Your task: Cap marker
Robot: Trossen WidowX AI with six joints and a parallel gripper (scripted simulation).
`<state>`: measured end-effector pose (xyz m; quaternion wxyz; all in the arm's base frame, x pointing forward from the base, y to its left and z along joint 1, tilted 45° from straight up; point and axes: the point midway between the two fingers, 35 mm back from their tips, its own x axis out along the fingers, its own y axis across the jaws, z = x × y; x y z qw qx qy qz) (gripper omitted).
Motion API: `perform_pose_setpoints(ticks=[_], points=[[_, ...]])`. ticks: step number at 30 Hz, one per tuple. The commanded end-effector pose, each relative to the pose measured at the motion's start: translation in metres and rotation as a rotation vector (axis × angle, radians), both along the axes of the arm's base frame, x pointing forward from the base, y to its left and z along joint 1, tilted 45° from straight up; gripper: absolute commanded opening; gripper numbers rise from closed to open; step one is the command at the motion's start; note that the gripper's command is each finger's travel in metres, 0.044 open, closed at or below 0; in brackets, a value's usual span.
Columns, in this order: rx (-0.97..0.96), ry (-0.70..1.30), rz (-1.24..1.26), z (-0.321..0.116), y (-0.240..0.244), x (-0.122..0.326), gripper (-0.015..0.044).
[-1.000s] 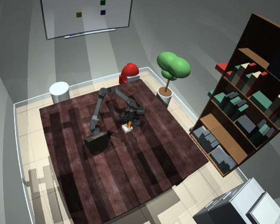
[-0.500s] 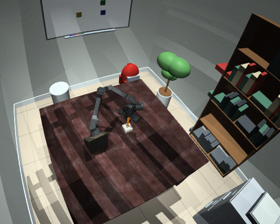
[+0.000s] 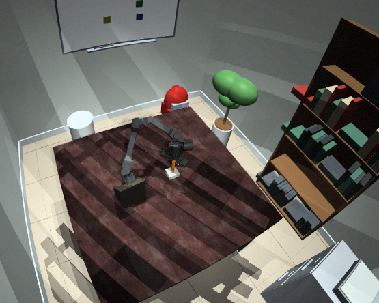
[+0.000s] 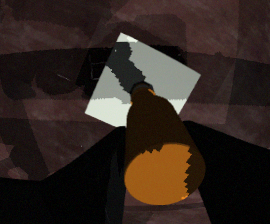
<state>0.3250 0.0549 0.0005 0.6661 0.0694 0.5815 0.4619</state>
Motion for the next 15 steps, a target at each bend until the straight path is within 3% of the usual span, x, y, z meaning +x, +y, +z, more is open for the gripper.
perform_pose_setpoints(ticks=[1, 15], points=[[0.004, 0.007, -0.004, -0.005, 0.005, -0.001, 0.0], [0.005, 0.007, -0.004, -0.021, 0.021, -0.004, 0.0]])
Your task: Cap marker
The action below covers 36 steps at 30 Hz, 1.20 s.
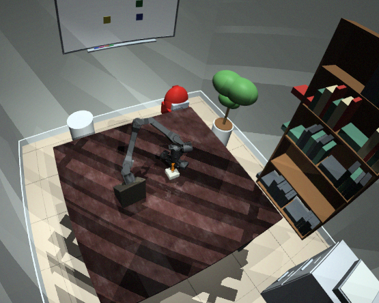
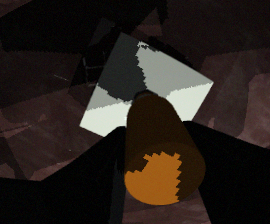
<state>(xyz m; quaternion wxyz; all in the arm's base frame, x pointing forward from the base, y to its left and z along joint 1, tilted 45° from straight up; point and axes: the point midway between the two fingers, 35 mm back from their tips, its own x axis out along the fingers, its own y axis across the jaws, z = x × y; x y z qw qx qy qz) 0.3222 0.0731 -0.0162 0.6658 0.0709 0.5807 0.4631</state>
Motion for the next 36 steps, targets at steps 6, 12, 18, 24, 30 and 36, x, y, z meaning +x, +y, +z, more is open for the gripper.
perform_pose_setpoints(ticks=[6, 12, 18, 24, 30, 36], points=[[0.002, 0.007, -0.004, -0.009, 0.008, -0.003, 0.0], [0.002, 0.007, -0.004, -0.009, 0.008, -0.003, 0.0], [-0.001, 0.003, 0.001, -0.008, 0.008, -0.003, 0.0157], [-0.001, 0.003, 0.001, -0.008, 0.008, -0.003, 0.0315], [-0.001, 0.003, 0.001, -0.006, 0.006, -0.002, 0.044], [-0.004, 0.004, 0.001, 0.044, -0.045, 0.005, 0.044]])
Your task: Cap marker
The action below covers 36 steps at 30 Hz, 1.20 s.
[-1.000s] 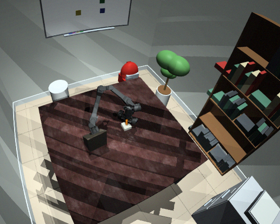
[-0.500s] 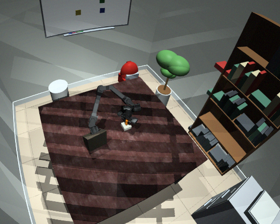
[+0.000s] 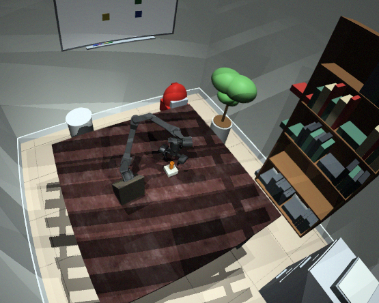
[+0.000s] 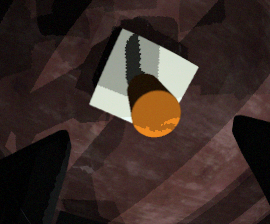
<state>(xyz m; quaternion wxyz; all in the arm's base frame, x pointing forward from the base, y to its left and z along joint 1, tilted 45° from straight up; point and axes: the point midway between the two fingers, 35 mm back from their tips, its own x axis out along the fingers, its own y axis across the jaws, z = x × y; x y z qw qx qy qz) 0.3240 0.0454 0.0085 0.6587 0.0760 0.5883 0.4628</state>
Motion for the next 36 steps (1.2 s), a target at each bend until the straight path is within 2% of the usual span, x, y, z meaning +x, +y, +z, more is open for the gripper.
perform_pose_setpoints(ticks=[1, 5, 7, 13, 22, 36], points=[[-0.004, -0.019, -0.001, 0.02, -0.018, 0.004, 0.044], [-0.004, -0.019, -0.001, 0.02, -0.018, 0.004, 0.044], [-0.01, 0.021, -0.042, 0.019, -0.017, 0.004, 0.0387], [-0.06, 0.344, -0.369, 0.011, -0.012, 0.005, 0.023], [-0.061, 0.354, -0.379, 0.011, -0.012, 0.005, 0.0], [-0.061, 0.354, -0.379, 0.006, -0.008, 0.005, 0.0]])
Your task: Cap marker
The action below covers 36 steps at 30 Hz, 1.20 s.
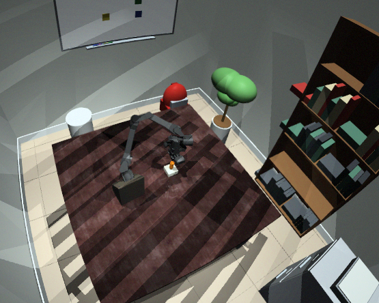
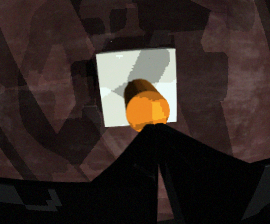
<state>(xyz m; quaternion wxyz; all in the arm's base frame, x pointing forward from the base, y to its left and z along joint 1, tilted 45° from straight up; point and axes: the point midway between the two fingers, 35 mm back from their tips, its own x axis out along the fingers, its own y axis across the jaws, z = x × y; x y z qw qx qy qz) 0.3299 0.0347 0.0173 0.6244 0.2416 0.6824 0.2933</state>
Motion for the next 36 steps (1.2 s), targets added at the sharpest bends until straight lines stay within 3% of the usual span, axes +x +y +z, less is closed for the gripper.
perform_pose_setpoints(ticks=[1, 28, 36], points=[[0.004, 0.006, -0.004, -0.003, 0.004, -0.001, 0.0], [0.002, -0.003, -0.004, -0.022, 0.022, -0.003, 0.0], [-0.002, 0.0, -0.006, 0.039, -0.039, 0.007, 0.0]])
